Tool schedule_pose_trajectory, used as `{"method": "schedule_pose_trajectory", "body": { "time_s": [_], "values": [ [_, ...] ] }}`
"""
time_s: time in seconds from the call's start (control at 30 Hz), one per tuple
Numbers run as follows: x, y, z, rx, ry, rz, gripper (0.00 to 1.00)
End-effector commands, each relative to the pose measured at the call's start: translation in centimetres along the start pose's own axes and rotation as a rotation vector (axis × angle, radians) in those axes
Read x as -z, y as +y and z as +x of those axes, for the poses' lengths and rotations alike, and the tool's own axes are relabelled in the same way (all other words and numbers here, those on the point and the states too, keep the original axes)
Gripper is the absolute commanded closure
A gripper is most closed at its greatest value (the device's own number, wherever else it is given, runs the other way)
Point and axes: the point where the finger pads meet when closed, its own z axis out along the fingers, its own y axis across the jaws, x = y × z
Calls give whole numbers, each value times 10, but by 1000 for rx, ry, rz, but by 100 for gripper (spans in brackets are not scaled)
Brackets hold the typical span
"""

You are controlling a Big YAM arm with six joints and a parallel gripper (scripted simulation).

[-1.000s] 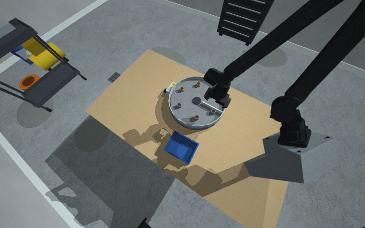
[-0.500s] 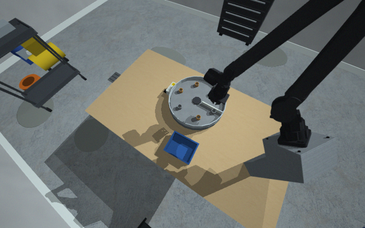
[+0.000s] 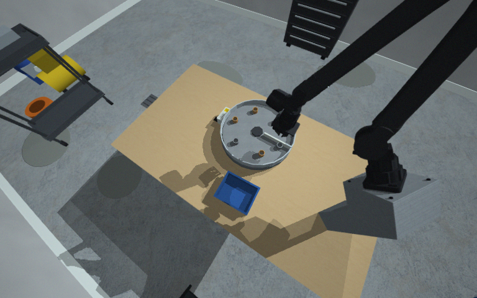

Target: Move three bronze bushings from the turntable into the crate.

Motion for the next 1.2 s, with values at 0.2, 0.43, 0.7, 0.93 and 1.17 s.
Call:
{"method": "schedule_pose_trajectory", "body": {
  "time_s": [0.2,0.43,0.7,0.93,1.17],
  "values": [
    [7,14,-7,-31,-8,-35,89],
    [7,14,-7,-31,-8,-35,84],
    [7,14,-7,-31,-8,-35,84],
    [7,14,-7,-31,-8,-35,84],
    [7,14,-7,-31,-8,-35,84]
  ]
}}
